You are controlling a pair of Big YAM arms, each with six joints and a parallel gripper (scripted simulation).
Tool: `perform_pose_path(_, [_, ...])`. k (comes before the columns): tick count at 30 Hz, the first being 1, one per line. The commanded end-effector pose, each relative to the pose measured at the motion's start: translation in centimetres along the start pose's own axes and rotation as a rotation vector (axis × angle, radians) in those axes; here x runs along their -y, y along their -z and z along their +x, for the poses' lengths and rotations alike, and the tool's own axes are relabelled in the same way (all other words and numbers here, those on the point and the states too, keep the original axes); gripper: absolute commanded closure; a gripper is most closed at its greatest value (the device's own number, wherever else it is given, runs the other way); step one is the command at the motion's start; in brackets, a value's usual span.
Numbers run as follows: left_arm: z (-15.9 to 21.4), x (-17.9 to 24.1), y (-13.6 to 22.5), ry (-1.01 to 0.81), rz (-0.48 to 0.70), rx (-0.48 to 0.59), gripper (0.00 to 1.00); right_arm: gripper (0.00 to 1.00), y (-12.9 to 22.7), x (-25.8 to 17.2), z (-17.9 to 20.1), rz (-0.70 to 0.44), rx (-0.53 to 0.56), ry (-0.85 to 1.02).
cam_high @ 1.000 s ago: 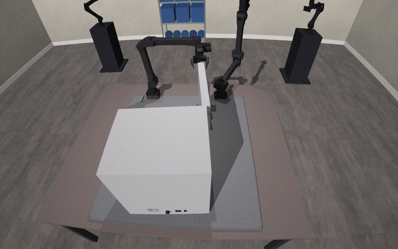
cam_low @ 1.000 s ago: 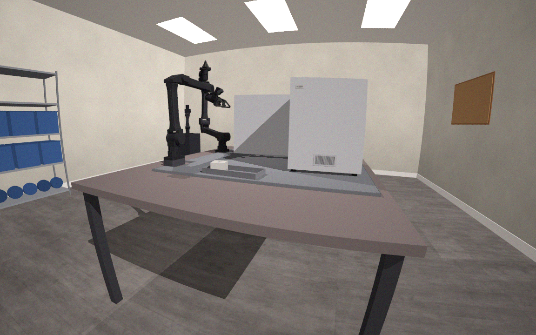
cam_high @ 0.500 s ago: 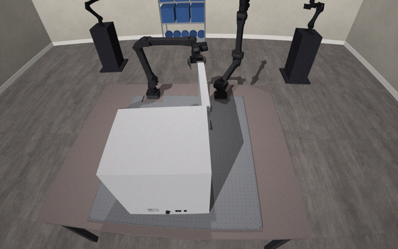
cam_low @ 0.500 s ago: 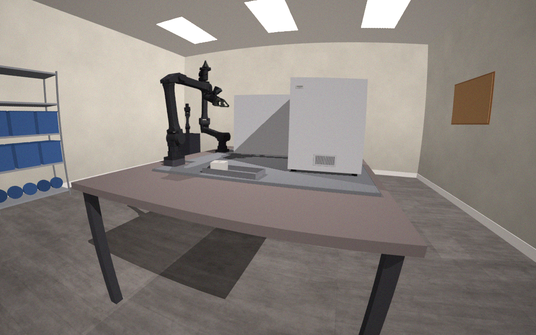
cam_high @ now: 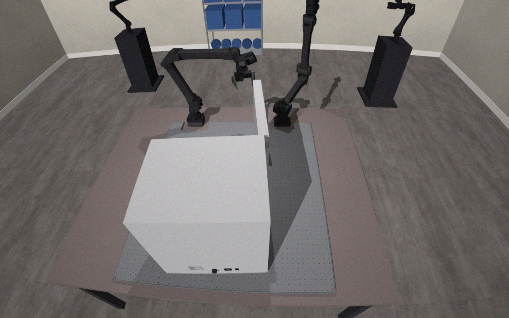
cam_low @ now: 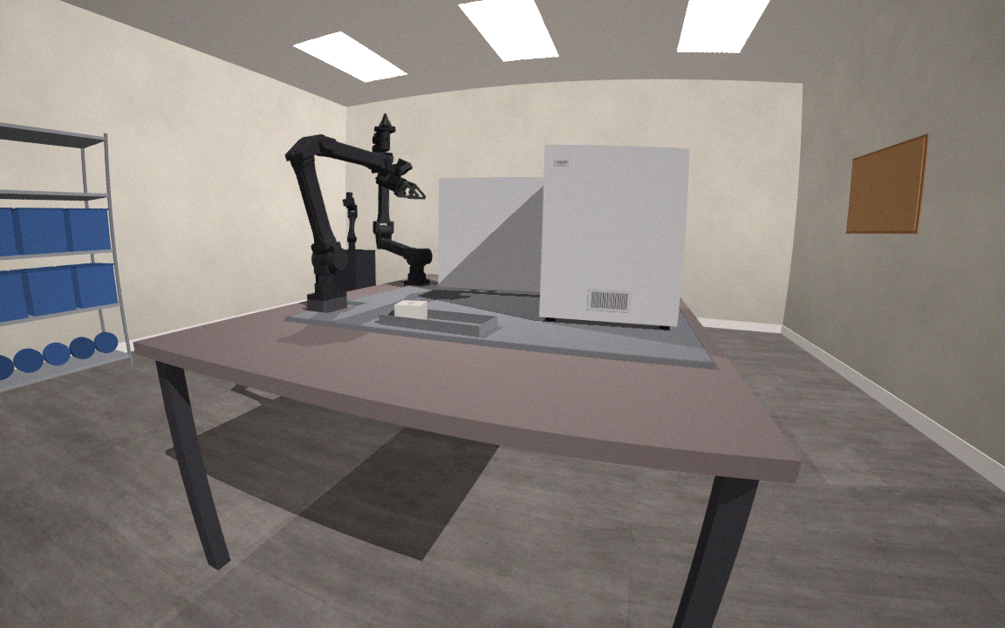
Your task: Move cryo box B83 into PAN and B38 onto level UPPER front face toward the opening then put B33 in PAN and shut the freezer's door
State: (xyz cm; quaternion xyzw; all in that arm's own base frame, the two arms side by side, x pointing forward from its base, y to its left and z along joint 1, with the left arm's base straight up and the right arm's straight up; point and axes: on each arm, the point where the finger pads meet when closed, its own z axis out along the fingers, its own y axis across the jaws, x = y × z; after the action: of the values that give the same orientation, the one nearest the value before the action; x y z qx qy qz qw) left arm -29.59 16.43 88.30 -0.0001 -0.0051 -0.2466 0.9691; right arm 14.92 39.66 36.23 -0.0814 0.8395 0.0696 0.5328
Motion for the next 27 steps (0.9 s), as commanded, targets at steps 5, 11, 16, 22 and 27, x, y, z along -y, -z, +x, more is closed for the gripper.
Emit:
perform_pose_path(5, [1.3, -0.1, -0.1, 0.013, -0.002, -0.037, 1.0, 0.0, -0.3, 2.7, -0.8, -0.047, 0.006, 0.031])
perform_pose_path(11, [1.3, -0.1, -0.1, 0.013, -0.002, -0.037, 1.0, 0.0, -0.3, 4.0, -0.9, -0.07, 0.007, 0.042])
perform_pose_path(16, [1.3, -0.1, -0.1, 0.013, -0.002, -0.037, 1.0, 0.0, -0.5, 5.6, -0.9, -0.098, 0.008, 0.056])
perform_pose_path(22, [1.3, -0.1, -0.1, 0.013, -0.002, -0.037, 1.0, 0.0, -1.3, 6.5, -1.4, -0.116, 0.009, 0.065])
perform_pose_path(27, [1.3, -0.1, -0.1, 0.013, -0.002, -0.037, 1.0, 0.0, -2.8, 5.9, -1.1, -0.106, 0.0, 0.086])
